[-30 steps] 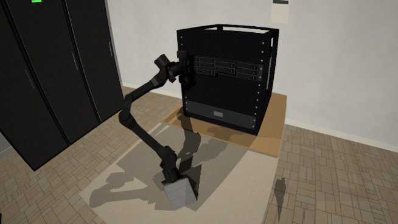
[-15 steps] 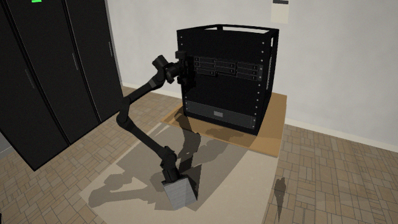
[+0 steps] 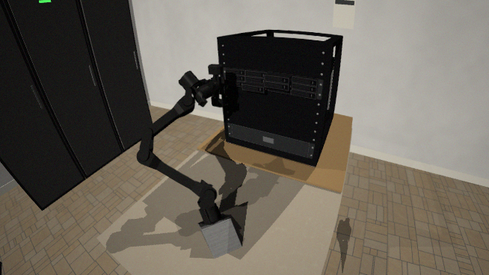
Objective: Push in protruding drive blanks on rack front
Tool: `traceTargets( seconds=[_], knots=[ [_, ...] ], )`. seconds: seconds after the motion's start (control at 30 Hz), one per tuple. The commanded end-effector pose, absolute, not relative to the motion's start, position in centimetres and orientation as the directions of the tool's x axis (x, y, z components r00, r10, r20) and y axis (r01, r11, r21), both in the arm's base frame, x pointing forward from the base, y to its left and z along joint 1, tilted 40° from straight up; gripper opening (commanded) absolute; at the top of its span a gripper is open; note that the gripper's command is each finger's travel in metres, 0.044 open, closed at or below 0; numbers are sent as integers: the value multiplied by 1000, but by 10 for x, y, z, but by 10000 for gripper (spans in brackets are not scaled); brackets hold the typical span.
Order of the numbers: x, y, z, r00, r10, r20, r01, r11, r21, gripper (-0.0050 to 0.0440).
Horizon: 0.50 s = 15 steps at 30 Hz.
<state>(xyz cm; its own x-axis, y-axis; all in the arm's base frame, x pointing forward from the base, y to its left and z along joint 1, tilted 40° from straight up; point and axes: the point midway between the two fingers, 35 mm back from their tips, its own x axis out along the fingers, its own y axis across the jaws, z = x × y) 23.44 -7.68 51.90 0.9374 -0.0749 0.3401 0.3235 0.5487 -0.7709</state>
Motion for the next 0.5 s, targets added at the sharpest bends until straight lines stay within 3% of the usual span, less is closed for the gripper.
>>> traceTargets(
  seconds=[0.0,0.47],
  knots=[
    [235,-74,512,935,-74,346,328,549,-769,-50],
    [247,-66,488,935,-74,346,328,549,-769,-50]
  ],
)
